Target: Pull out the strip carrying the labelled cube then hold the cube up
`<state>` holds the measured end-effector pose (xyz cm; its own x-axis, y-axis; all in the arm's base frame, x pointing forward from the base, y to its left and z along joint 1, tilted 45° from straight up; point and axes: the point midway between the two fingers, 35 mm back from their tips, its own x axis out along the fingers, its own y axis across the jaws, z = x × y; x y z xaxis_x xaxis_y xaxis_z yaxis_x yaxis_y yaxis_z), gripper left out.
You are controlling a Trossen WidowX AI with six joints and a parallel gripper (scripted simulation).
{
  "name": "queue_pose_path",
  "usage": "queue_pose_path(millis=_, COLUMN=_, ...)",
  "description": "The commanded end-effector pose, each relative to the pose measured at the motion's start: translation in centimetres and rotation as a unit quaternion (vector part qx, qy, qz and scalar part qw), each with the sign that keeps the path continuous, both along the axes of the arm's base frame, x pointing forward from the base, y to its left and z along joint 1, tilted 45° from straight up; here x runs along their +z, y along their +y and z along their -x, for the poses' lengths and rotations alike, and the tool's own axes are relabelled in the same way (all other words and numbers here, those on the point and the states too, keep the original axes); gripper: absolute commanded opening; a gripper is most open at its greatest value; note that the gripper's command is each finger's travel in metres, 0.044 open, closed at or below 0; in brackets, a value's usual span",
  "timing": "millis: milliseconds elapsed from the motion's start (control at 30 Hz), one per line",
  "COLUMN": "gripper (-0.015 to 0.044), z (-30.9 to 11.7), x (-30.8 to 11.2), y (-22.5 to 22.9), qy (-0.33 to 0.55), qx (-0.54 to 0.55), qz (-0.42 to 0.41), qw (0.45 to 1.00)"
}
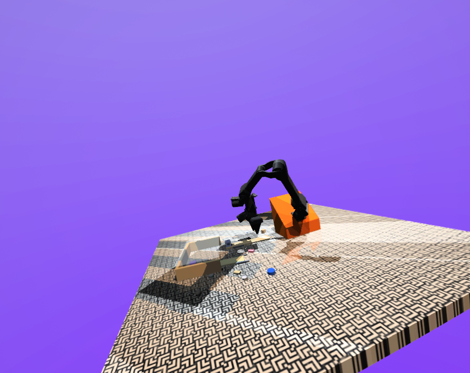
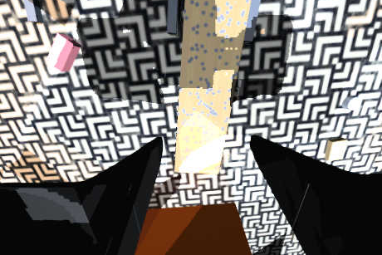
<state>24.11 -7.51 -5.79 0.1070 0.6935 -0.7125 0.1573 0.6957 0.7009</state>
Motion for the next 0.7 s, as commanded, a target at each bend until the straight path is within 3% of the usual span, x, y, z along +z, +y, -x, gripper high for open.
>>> queue_pose_path(millis=0, gripper=0.0440, z=-1.5, x=0.0, y=-0.5, qy=0.000, qx=-0.002, qz=-0.003, qw=1.000)
queue_pose_path(millis=667, gripper=0.0440, z=-7.9, x=0.1, y=-2.8, qy=-0.001, qx=-0.002, qz=-0.003, qw=1.000)
